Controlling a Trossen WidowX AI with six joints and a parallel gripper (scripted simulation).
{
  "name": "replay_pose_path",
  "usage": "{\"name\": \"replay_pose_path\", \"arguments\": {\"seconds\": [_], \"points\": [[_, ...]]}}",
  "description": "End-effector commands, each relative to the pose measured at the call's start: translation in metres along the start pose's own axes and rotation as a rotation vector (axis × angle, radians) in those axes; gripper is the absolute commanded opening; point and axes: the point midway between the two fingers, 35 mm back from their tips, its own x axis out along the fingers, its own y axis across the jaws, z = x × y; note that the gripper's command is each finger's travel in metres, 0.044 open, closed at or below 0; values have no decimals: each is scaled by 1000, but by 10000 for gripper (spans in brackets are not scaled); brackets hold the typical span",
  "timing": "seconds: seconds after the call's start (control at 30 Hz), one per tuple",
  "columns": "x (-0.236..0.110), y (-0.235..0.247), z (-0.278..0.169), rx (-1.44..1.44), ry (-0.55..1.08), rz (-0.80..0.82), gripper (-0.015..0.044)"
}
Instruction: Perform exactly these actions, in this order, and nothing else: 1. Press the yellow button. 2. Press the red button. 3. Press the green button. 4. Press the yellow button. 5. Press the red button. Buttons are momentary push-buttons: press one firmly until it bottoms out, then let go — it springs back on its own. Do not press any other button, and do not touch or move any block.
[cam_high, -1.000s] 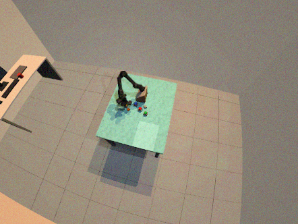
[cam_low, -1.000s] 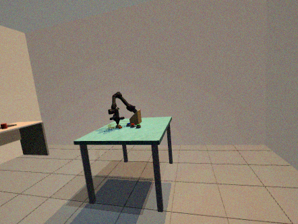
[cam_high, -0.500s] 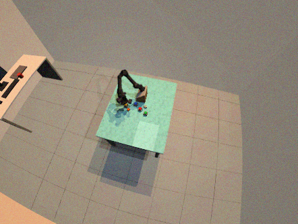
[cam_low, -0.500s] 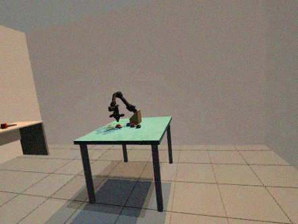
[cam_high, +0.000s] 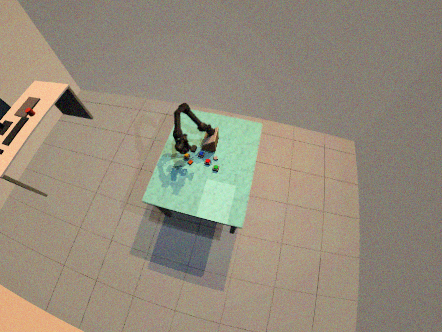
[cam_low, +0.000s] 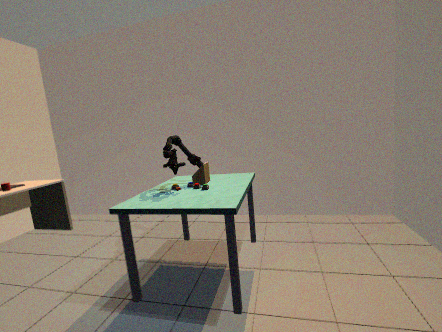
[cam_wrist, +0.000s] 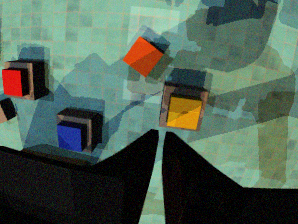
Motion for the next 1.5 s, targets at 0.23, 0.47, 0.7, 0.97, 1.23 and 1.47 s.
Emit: {"name": "replay_pose_path", "arguments": {"seconds": [0.23, 0.47, 0.7, 0.97, 1.23, 1.47], "points": [[0, 159, 4, -20, 14, 13, 20], [1, 185, -6, -17, 11, -7, 20], [41, 186, -5, -17, 11, -6, 20], [63, 184, -7, -17, 11, -9, 20], [74, 185, -7, -17, 11, -9, 20], [85, 184, -7, -17, 11, -9, 20]]}}
